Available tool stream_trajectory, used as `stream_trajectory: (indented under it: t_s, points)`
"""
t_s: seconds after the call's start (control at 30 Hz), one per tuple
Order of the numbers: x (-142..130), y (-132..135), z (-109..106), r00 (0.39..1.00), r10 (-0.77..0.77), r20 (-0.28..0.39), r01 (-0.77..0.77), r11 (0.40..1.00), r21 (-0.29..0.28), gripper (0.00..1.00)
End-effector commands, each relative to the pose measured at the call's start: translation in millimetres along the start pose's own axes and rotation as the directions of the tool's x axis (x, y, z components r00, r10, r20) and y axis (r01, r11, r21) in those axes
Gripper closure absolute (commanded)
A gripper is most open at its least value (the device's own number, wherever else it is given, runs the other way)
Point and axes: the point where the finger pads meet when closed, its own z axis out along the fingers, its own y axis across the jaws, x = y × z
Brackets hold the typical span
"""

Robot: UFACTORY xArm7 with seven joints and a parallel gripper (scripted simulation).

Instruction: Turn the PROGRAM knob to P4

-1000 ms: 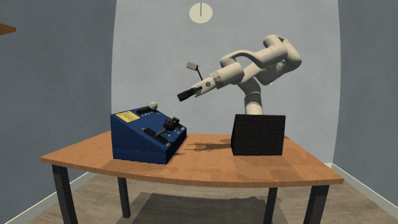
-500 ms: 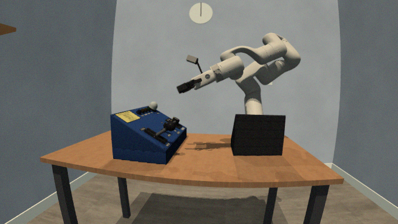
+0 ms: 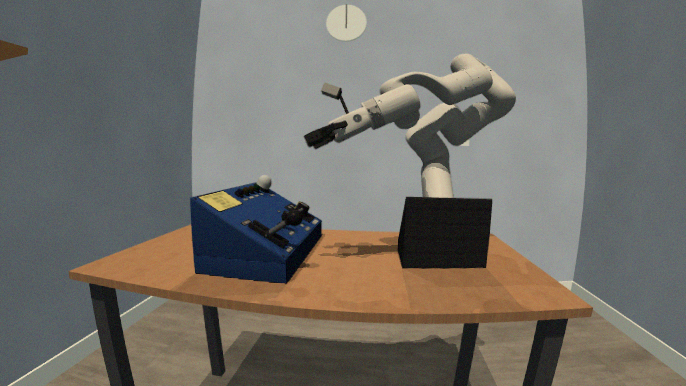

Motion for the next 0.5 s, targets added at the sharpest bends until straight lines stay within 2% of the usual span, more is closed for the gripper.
stream_trajectory:
  t_s: [0.0,0.1,0.17,0.47]
  points:
    - [3.1,-0.3,-1.3,1.000,0.003,-0.001,-0.003,1.000,0.001,0.00]
    - [3.1,-0.3,-1.3,1.000,0.003,-0.001,-0.003,1.000,0.001,0.00]
    - [33.4,3.4,-14.0,0.999,0.044,0.001,-0.044,0.999,0.014,0.00]
    - [33.4,3.4,-14.0,0.999,0.044,0.001,-0.044,0.999,0.014,0.00]
